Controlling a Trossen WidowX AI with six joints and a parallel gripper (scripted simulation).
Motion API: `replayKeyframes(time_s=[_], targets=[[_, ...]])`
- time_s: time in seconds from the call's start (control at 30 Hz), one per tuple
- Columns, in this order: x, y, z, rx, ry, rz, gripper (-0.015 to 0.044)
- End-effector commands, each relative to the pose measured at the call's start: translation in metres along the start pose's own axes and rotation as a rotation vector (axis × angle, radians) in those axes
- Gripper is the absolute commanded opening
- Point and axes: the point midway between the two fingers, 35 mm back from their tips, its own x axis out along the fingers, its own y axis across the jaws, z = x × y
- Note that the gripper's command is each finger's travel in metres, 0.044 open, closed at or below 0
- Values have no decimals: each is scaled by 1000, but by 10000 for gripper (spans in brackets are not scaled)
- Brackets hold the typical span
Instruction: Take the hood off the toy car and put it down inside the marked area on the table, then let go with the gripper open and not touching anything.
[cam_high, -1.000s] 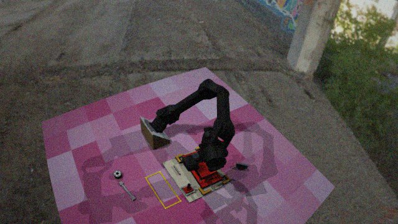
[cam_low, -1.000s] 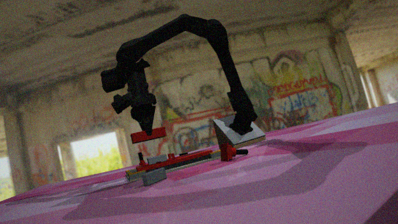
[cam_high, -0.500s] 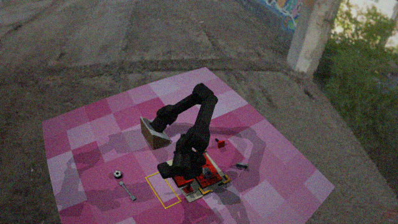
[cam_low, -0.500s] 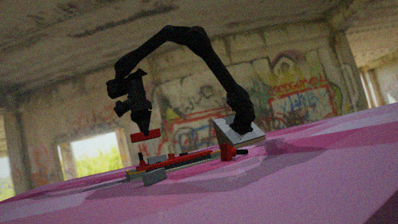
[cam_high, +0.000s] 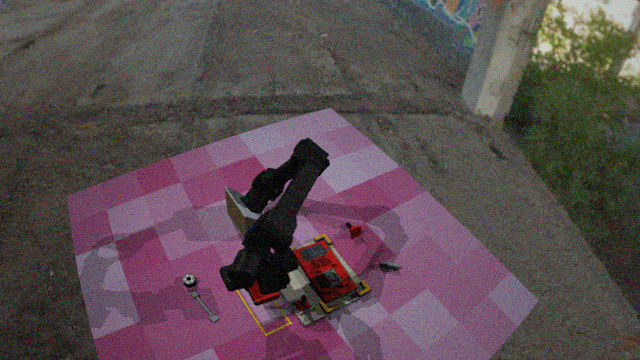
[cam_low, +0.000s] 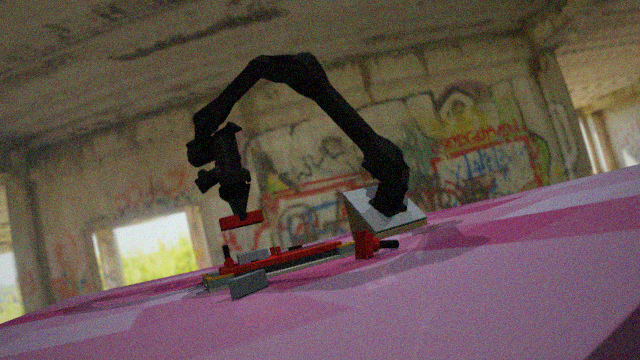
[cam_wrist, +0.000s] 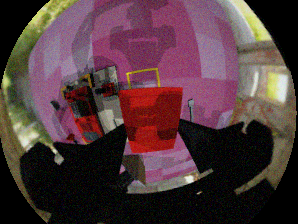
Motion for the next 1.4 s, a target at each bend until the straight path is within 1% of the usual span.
replayKeyframes(time_s=[0.0,1.37], targets=[[0,-2,1,-17,-2,-8,0],[35,-3,4,-17,-3,-8,0]])
